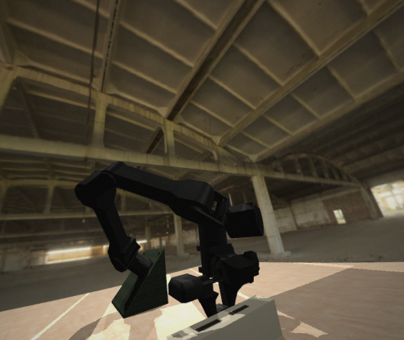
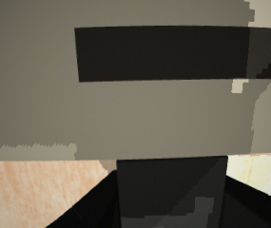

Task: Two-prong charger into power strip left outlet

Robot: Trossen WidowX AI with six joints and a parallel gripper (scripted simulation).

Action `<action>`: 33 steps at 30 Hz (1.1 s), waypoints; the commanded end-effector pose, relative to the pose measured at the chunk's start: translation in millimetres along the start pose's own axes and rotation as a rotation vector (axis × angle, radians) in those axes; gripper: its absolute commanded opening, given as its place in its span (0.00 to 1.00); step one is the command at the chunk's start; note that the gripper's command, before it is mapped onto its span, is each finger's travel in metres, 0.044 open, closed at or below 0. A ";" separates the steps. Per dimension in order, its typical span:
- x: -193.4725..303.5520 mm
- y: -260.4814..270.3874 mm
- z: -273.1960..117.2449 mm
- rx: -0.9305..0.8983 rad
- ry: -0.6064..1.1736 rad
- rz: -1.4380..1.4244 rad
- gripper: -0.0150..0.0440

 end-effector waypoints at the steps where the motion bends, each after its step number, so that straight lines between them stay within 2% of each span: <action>1: -6.5 1.3 -1.0 -0.006 -0.015 0.014 0.25; 33: -10.7 2.2 -0.1 -0.006 -0.015 0.014 0.25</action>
Point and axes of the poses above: the point midway between the two fingers, 35 mm back from their tips, its own z axis out along the fingers, its own y axis across the jaws, x = y × z, the point moved 9 cm from there along -z, back along the fingers, and after that the axes turned 15 degrees about z, right-handed, at the moved point
